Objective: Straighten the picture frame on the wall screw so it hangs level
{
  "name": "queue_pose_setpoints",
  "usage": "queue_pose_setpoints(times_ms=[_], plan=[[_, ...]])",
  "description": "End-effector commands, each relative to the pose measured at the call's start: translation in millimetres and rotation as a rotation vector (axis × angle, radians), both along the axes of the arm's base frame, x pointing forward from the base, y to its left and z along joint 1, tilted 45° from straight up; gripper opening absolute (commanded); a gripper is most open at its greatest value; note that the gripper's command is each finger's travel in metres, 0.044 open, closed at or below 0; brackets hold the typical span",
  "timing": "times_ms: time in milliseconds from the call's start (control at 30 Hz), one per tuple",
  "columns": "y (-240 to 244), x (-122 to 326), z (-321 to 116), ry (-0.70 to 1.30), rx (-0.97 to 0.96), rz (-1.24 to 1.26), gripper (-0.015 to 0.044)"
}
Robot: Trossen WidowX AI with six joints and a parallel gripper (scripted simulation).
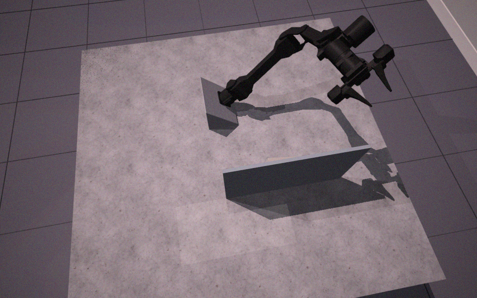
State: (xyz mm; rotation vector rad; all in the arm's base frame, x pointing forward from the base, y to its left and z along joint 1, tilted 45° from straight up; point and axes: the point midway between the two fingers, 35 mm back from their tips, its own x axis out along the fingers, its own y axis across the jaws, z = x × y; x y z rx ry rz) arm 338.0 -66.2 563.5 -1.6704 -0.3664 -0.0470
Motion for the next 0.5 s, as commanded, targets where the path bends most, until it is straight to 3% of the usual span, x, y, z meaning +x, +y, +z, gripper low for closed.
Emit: queue_pose_setpoints(times_ms=[0, 67, 467], plan=[[7, -21, -48, 0.188, 0.782, 0.125, 0.026], [9, -26, -61, 0.226, 0.969, 0.152, 0.026], [14, -44, -113, 0.332, 1.624, 0.238, 0.026]])
